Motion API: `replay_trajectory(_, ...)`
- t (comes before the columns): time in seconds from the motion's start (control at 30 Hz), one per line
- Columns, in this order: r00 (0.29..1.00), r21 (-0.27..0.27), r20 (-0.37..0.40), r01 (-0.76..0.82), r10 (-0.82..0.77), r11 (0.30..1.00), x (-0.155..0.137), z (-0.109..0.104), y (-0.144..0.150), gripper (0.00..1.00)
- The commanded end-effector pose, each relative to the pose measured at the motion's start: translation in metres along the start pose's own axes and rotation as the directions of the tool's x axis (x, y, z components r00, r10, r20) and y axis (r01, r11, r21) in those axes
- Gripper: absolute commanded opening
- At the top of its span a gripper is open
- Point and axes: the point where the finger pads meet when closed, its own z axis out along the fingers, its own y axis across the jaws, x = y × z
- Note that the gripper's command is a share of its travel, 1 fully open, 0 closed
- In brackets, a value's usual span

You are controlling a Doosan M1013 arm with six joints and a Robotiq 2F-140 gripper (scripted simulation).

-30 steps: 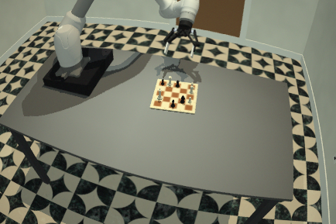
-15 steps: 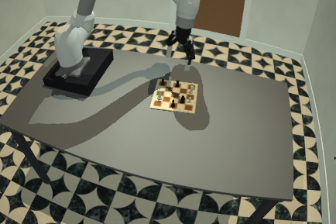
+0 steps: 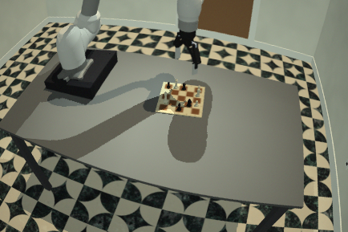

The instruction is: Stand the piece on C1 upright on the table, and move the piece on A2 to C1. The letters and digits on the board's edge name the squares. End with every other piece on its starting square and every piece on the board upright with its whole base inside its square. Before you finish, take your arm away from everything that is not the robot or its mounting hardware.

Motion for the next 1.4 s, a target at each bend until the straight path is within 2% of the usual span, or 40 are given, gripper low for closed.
replay_trajectory(0.0,1.000,0.000,0.000,0.000,0.000,1.000,0.000,0.000,0.000,1.00)
replay_trajectory(0.13,1.000,0.000,0.000,0.005,-0.005,1.000,0.000,0.000,0.000,1.00)
replay_trajectory(0.23,0.998,0.000,0.000,0.067,-0.067,0.998,0.000,0.001,0.000,1.00)
replay_trajectory(0.37,0.955,-0.001,-0.001,0.298,-0.298,0.955,0.000,0.006,0.000,1.00)
replay_trajectory(0.47,0.859,-0.001,-0.002,0.511,-0.511,0.859,0.000,0.012,0.000,1.00)
replay_trajectory(0.53,0.859,-0.001,-0.002,0.511,-0.511,0.859,0.000,0.012,0.000,1.00)
replay_trajectory(0.57,0.778,-0.003,-0.001,0.629,-0.629,0.778,0.000,0.014,0.000,1.00)
replay_trajectory(0.6,0.727,-0.003,-0.003,0.686,-0.686,0.727,0.000,0.016,0.000,1.00)
replay_trajectory(0.67,0.653,-0.002,-0.009,0.758,-0.758,0.653,0.001,0.020,0.000,1.00)
replay_trajectory(0.77,0.501,-0.005,-0.014,0.865,-0.865,0.501,0.001,0.026,0.001,1.00)
replay_trajectory(1.03,0.032,-0.008,-0.001,0.999,-0.999,0.032,0.001,0.032,0.001,1.00)
replay_trajectory(1.1,0.032,-0.008,-0.001,0.999,-0.999,0.032,0.001,0.032,0.001,1.00)
replay_trajectory(1.13,0.002,-0.006,0.003,1.000,-1.000,0.002,0.001,0.032,0.001,1.00)
replay_trajectory(1.17,0.002,-0.006,0.003,1.000,-1.000,0.002,0.001,0.032,0.001,0.22)
replay_trajectory(1.37,0.002,-0.006,0.003,1.000,-1.000,0.002,0.001,0.032,0.001,0.22)
